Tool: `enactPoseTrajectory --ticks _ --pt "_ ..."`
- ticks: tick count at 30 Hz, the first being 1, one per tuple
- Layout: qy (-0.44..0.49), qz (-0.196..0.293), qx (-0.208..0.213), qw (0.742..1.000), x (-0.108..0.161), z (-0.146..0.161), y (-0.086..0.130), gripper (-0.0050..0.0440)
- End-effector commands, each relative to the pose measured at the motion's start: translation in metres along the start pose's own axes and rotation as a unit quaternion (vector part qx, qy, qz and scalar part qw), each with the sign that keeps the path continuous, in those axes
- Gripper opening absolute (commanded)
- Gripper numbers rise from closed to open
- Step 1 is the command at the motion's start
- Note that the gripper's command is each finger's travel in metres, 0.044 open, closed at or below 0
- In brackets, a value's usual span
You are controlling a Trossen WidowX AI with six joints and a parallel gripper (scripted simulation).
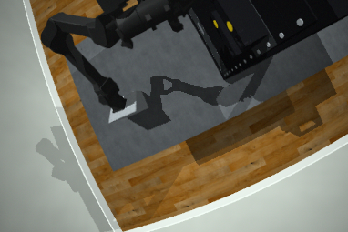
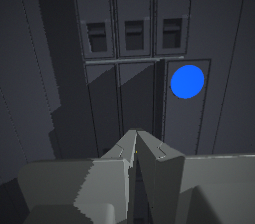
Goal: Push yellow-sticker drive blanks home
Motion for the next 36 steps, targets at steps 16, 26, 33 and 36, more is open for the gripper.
enactPoseTrajectory --ticks 16,26,33,36 --pt "0.009 -0.008 0.008 1.0 -0.0074 -0.0062 -0.0056 0.0" --pt "0.009 -0.008 0.008 1.0 -0.0087 -0.007 -0.0086 0.0" --pt "0.009 -0.008 0.008 1.0 -0.0088 -0.0071 -0.0088 0.0" --pt "0.009 -0.008 0.008 1.0 -0.0088 -0.0071 -0.0088 0.0"
Point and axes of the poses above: the point midway between the two fingers, 35 mm back from their tips, its own y axis back along the fingers, its own z axis across the jaws, x = y × z, the point moved 6 cm from there along y, back along the fingers, and after that the axes turned 5 degrees about -y, right-handed, at the moved point
